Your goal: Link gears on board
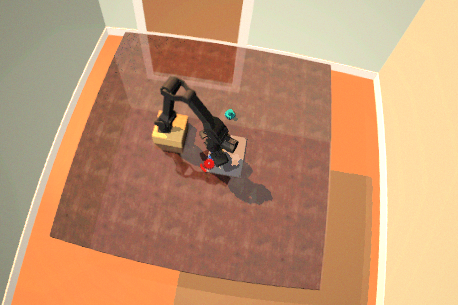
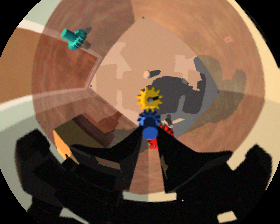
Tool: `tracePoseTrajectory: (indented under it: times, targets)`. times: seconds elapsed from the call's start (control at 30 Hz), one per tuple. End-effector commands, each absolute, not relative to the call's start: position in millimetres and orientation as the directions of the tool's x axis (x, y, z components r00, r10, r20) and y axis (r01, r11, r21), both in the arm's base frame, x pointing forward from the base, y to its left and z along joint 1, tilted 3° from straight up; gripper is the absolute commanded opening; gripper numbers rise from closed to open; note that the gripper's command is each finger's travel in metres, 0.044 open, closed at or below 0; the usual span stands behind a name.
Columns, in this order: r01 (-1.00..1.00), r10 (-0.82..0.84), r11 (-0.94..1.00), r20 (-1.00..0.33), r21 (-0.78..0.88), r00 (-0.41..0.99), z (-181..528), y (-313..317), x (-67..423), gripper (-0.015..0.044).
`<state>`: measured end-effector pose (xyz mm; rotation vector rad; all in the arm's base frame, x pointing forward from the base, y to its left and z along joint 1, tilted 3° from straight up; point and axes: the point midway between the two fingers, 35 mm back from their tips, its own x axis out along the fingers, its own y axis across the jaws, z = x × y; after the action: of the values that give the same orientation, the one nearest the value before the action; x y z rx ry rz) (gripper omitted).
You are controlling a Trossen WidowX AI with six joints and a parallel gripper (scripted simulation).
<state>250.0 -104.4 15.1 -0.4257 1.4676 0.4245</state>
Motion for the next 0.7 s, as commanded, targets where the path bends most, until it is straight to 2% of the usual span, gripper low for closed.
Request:
tracePoseTrajectory:
  times: [0.0, 0.47, 0.67]
  targets:
    - [-0.482, 0.015, 0.876, -0.998, -0.015, 0.059, 16, -104, 250, 0.0131]
    - [-0.368, 0.015, 0.930, -0.998, -0.008, 0.059, 64, -105, 247, 0.0140]
    - [-0.380, 0.015, 0.925, -0.998, -0.008, 0.058, 105, -104, 240, 0.0298]
